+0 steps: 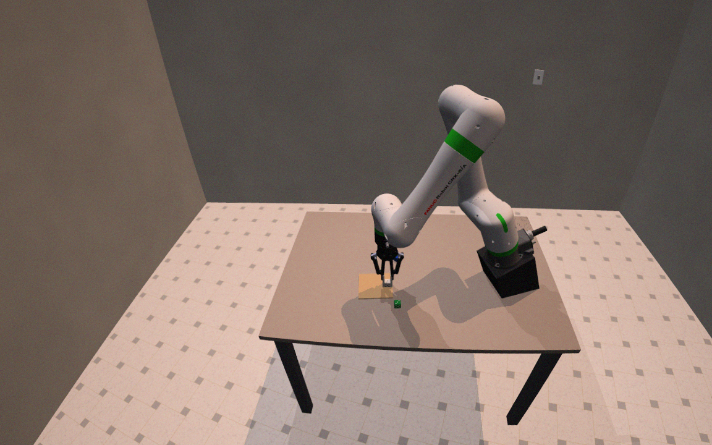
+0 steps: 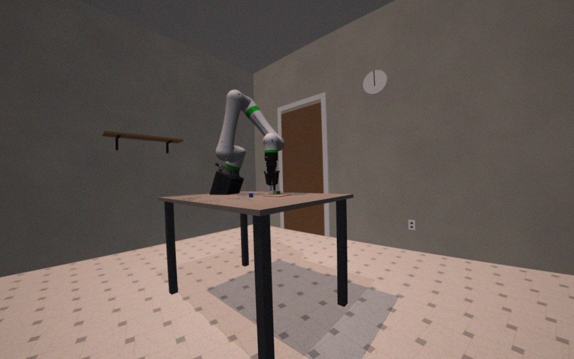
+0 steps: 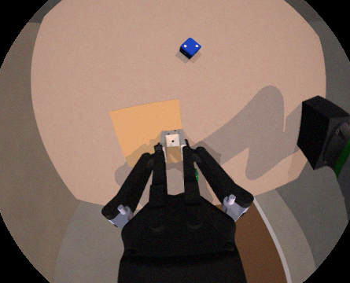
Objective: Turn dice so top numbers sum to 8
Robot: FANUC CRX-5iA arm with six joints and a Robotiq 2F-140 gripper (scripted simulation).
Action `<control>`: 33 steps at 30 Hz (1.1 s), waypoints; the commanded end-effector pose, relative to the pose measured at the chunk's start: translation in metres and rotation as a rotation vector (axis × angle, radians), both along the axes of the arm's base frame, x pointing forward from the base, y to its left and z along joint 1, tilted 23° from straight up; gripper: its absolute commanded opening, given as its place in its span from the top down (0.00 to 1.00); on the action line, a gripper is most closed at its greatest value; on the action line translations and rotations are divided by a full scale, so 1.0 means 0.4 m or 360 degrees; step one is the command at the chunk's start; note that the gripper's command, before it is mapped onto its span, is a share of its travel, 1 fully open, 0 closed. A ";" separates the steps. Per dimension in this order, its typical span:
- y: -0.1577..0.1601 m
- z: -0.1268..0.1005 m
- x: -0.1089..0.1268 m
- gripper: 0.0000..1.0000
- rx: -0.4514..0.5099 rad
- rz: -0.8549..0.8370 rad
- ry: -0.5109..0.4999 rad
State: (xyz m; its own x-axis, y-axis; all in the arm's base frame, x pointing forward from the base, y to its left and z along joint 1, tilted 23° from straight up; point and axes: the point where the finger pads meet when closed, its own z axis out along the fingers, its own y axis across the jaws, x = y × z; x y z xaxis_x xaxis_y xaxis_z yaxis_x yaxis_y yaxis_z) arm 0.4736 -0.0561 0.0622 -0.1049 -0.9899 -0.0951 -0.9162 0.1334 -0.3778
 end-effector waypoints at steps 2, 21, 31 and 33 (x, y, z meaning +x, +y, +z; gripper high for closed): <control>0.000 0.000 0.000 0.87 0.0000 0.0000 -0.0001; 0.000 0.000 0.000 0.80 0.0000 0.0000 -0.0001; 0.000 0.000 0.000 0.75 0.0000 0.0000 -0.0001; 0.000 0.000 0.000 0.75 0.0000 0.0000 -0.0001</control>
